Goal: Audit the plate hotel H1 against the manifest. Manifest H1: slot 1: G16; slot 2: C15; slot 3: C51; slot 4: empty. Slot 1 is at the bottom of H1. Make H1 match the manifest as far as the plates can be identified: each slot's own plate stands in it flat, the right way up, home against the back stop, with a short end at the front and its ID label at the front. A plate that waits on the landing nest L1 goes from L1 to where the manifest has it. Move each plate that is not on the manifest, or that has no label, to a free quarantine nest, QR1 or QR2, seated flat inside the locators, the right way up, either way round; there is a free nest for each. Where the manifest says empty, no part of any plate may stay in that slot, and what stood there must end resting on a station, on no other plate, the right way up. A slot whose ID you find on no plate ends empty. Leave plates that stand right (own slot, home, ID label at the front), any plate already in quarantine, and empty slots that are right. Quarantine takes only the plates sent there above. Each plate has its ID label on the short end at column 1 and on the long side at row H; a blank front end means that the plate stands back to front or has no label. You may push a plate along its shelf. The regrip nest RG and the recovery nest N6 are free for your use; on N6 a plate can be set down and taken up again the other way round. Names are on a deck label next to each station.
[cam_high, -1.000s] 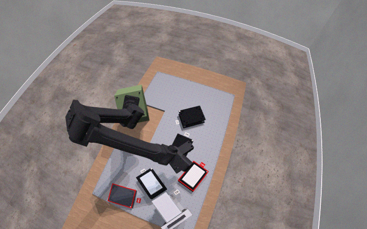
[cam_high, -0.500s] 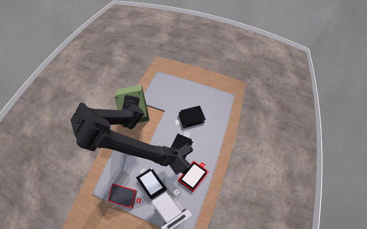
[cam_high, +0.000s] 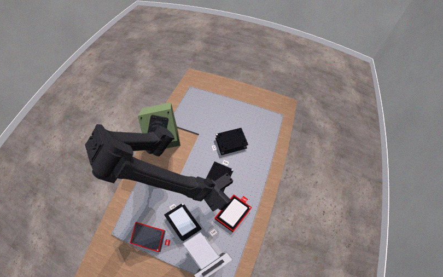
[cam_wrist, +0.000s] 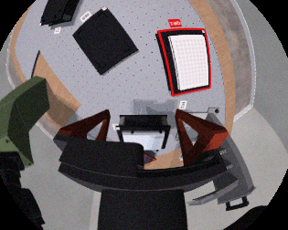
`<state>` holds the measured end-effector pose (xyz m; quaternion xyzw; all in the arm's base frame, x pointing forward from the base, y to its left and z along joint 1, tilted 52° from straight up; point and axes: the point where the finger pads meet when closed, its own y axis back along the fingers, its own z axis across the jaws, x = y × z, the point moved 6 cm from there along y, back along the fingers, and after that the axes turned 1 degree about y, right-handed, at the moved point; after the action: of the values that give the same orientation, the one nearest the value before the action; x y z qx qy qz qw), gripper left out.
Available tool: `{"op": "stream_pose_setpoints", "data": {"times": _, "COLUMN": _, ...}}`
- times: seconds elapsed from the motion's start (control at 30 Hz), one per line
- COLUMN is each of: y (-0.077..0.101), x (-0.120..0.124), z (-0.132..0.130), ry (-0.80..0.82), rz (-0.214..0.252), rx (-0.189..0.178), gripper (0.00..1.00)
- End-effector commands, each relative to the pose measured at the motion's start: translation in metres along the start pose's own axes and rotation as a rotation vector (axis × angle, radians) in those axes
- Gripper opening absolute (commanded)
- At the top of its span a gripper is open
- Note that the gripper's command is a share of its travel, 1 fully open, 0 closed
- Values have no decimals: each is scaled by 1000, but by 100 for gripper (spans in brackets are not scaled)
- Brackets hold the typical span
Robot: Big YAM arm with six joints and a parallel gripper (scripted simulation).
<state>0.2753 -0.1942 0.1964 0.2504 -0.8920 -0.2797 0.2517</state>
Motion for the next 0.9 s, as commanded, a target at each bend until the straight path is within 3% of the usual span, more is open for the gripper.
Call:
{"op": "stream_pose_setpoints", "data": {"times": 0.0, "y": 4, "x": 1, "z": -8, "ry": 1, "rz": -6, "rx": 22, "gripper": 100}}
{"op": "stream_pose_setpoints", "data": {"times": 0.23, "y": -11, "x": 2, "z": 1, "ry": 13, "rz": 2, "rx": 2, "gripper": 100}}
{"op": "stream_pose_setpoints", "data": {"times": 0.87, "y": -39, "x": 3, "z": -3, "ry": 9, "rz": 2, "rx": 9, "gripper": 100}}
